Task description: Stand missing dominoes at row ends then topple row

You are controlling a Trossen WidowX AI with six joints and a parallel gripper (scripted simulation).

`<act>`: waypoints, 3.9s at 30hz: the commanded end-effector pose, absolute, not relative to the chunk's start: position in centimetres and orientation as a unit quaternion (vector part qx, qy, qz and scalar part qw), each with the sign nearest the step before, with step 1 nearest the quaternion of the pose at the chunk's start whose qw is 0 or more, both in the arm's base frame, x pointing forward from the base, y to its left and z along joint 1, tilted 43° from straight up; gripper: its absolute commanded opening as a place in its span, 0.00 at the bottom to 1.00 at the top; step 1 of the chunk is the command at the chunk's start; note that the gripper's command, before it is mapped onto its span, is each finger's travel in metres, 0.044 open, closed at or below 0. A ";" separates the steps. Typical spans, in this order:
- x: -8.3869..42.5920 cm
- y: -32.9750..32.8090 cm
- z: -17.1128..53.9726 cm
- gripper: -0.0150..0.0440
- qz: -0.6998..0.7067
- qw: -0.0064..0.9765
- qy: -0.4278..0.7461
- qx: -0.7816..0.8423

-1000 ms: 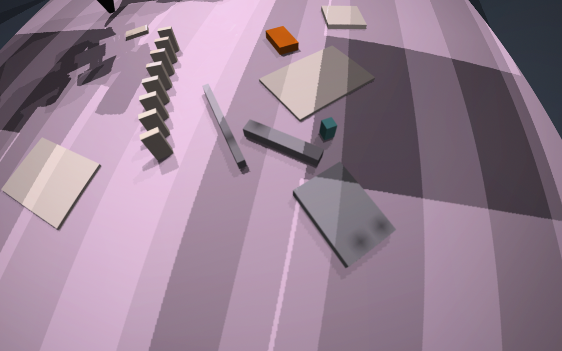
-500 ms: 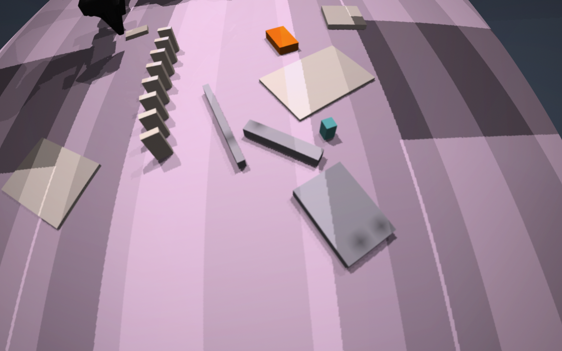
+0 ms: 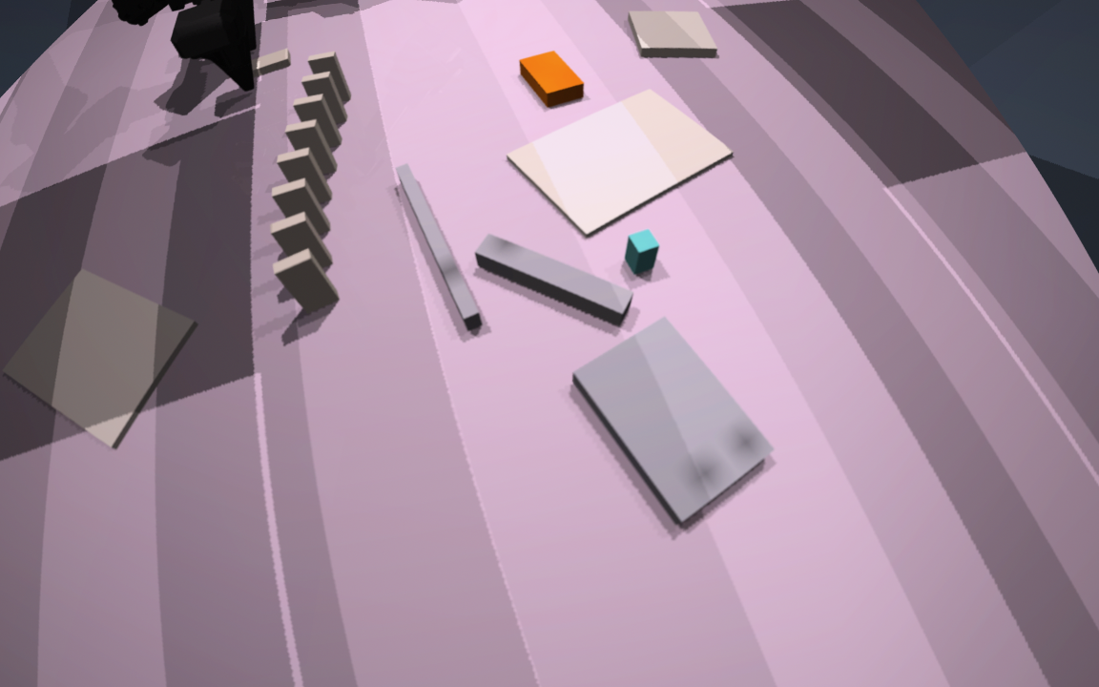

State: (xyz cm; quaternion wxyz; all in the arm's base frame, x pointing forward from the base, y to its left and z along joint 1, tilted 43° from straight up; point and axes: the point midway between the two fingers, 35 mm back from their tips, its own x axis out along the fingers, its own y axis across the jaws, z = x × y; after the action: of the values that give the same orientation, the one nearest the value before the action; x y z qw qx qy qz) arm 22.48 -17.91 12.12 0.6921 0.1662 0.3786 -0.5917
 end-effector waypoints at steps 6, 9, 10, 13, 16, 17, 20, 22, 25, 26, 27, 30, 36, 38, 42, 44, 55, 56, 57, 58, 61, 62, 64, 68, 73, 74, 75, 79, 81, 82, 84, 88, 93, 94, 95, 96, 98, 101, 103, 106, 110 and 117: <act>22.4 -18.2 11.6 1.00 -0.590 0.692 0.382 0.165; 22.4 -18.2 11.6 0.87 -0.590 0.692 0.382 0.165; 22.4 -18.2 11.6 0.82 -0.590 0.692 0.382 0.165; 22.4 -18.2 11.6 0.69 -0.590 0.692 0.382 0.165; 22.4 -18.2 11.6 0.56 -0.590 0.692 0.382 0.165; 22.4 -18.2 11.6 0.51 -0.590 0.692 0.382 0.165; 22.4 -18.2 11.6 0.44 -0.590 0.692 0.382 0.165; 22.4 -18.2 11.6 0.44 -0.590 0.692 0.382 0.165; 22.4 -18.2 11.6 0.44 -0.590 0.692 0.382 0.165; 22.4 -18.2 11.6 0.44 -0.590 0.692 0.382 0.165; 22.4 -18.2 11.6 0.44 -0.590 0.692 0.382 0.165; 22.4 -17.4 12.4 0.44 -0.590 0.692 0.382 0.165; 22.2 -11.2 18.5 0.44 -0.589 0.691 0.385 0.166; 22.1 -9.8 19.8 0.44 -0.589 0.691 0.385 0.167; 22.1 -9.6 20.0 0.44 -0.589 0.690 0.385 0.167; 22.1 -9.6 20.0 0.44 -0.589 0.690 0.385 0.167; 21.8 -11.9 22.1 0.44 -0.429 0.707 0.558 -0.069; 21.7 -12.1 22.4 0.44 -0.406 0.704 0.574 -0.097; 21.6 -12.4 22.6 0.44 -0.383 0.700 0.590 -0.125; 21.5 -12.7 22.9 0.44 -0.360 0.694 0.605 -0.153; 21.2 -13.5 23.7 0.44 -0.286 0.671 0.643 -0.235; 21.1 -13.7 23.9 0.44 -0.261 0.661 0.653 -0.262; 21.0 -14.1 24.3 0.44 -0.227 0.646 0.665 -0.296; 21.0 -14.1 24.3 0.44 -0.223 0.644 0.667 -0.300; 21.0 -14.1 24.3 0.44 -0.223 0.644 0.667 -0.300; 21.0 -14.1 24.3 0.44 -0.223 0.644 0.667 -0.300; 21.0 -14.1 24.3 0.44 -0.223 0.644 0.667 -0.300; 21.0 -14.1 24.3 0.44 -0.223 0.644 0.667 -0.300; 21.0 -14.1 24.3 0.44 -0.223 0.644 0.667 -0.300; 21.0 -14.1 24.3 0.44 -0.222 0.645 0.667 -0.299; 20.9 -14.2 23.8 0.44 -0.211 0.650 0.670 -0.290; 20.6 -14.3 22.5 0.44 -0.180 0.667 0.674 -0.263; 20.5 -14.4 21.1 0.44 -0.143 0.690 0.670 -0.231; 20.5 -14.5 20.8 0.44 -0.136 0.695 0.669 -0.225; 20.5 -14.5 20.6 0.44 -0.129 0.700 0.667 -0.220; 20.5 -14.5 20.3 0.44 -0.122 0.706 0.664 -0.214; 20.5 -14.5 19.9 0.44 -0.109 0.716 0.659 -0.203; 20.5 -14.6 19.3 0.44 -0.090 0.732 0.649 -0.189; 20.5 -14.7 19.0 0.44 -0.079 0.742 0.641 -0.180; 20.6 -14.8 18.5 0.44 -0.064 0.758 0.627 -0.168; 20.6 -14.9 18.1 0.44 -0.045 0.780 0.605 -0.155; 20.9 -15.1 17.5 0.44 -0.007 0.818 0.557 -0.143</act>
State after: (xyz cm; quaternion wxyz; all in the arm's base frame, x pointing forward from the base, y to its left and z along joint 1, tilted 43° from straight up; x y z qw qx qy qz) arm 20.84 -15.08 17.67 0.8002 -0.1447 0.5815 -0.0247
